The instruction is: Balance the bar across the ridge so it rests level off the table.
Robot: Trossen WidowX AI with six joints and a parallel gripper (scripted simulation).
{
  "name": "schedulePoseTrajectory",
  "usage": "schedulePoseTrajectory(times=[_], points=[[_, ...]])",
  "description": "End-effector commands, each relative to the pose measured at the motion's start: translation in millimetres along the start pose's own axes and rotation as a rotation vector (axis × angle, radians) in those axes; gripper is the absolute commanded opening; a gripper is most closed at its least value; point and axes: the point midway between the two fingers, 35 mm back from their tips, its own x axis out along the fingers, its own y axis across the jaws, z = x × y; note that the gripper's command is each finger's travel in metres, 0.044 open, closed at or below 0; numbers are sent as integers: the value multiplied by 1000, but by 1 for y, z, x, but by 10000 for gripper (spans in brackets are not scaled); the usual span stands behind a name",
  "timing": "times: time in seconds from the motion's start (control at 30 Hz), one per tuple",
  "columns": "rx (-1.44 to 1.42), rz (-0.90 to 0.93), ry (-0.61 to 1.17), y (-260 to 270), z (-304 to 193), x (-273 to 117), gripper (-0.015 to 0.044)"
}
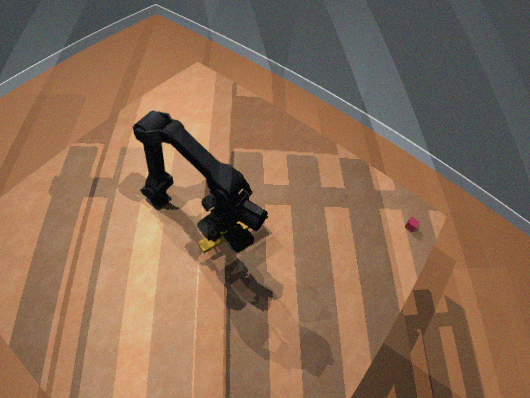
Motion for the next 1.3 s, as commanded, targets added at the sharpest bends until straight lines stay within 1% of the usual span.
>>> schedulePoseTrajectory(times=[0.0,1.27], points=[[5,1,1,0,0,1,0],[5,1,1,0,0,4,0]])
